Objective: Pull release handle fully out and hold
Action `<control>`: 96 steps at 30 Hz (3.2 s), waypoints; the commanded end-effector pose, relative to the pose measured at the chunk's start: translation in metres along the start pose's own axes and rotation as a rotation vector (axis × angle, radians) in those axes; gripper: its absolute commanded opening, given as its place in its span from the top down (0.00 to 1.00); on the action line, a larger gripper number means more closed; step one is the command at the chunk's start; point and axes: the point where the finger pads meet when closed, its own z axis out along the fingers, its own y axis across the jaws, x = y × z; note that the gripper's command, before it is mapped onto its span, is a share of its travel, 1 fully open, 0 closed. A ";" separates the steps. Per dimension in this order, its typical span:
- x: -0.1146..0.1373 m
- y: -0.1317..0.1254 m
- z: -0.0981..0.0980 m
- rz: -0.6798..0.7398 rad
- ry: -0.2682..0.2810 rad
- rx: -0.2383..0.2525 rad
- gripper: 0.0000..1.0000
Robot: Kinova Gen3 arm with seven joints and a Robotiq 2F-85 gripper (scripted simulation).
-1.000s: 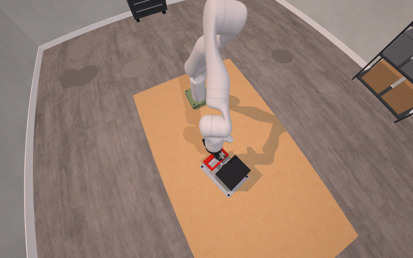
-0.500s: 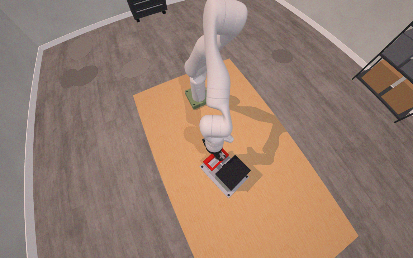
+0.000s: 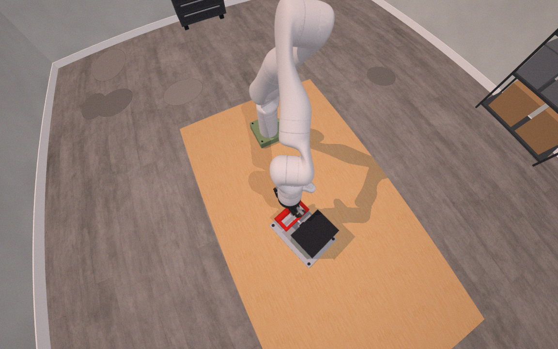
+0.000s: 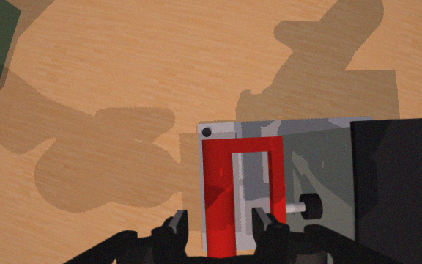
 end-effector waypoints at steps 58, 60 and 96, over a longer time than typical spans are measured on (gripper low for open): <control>0.002 0.000 0.027 -0.004 0.000 0.002 0.48; 0.002 0.000 0.030 -0.005 0.000 0.002 0.48; 0.003 0.002 0.047 -0.006 0.002 -0.003 0.48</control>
